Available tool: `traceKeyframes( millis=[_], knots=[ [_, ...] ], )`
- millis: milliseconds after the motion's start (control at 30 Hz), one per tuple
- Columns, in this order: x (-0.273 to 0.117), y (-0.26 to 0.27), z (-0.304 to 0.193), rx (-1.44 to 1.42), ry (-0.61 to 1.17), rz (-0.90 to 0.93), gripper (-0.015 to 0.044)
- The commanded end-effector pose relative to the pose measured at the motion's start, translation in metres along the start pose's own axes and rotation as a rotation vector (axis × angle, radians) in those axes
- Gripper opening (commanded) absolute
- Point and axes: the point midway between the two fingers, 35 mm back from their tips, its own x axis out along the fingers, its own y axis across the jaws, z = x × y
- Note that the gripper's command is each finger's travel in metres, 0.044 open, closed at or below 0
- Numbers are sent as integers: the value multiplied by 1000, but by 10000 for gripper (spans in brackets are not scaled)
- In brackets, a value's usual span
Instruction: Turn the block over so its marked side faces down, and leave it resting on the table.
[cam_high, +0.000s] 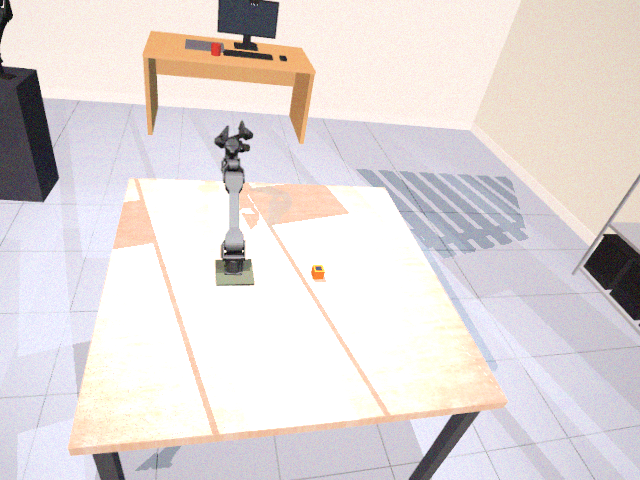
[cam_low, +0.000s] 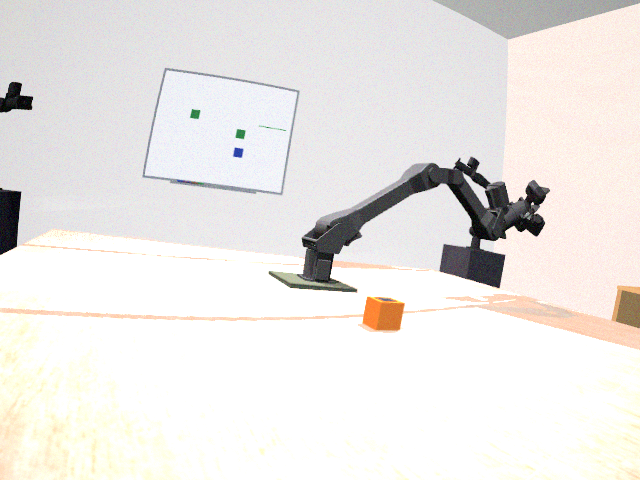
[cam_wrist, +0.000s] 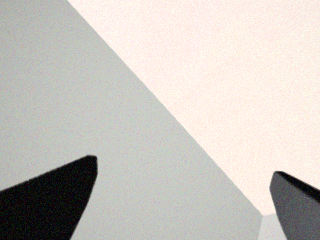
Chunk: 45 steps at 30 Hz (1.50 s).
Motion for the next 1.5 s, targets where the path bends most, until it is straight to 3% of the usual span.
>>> traceKeyframes(
  millis=[0, 300, 533, 967, 1233, 1467],
  knots=[
    [0, 2, 2, -9, -6, -1, 426],
    [-4, 93, 102, -412, -293, -75, 440],
    [-46, 179, 186, -730, -581, -241, 440],
    [-199, 335, 273, -1119, -1030, -740, 440],
    [-267, 371, 271, -1125, -1144, -939, 440],
    [-375, 419, 256, -1111, -1232, -1304, 440]
  ],
)
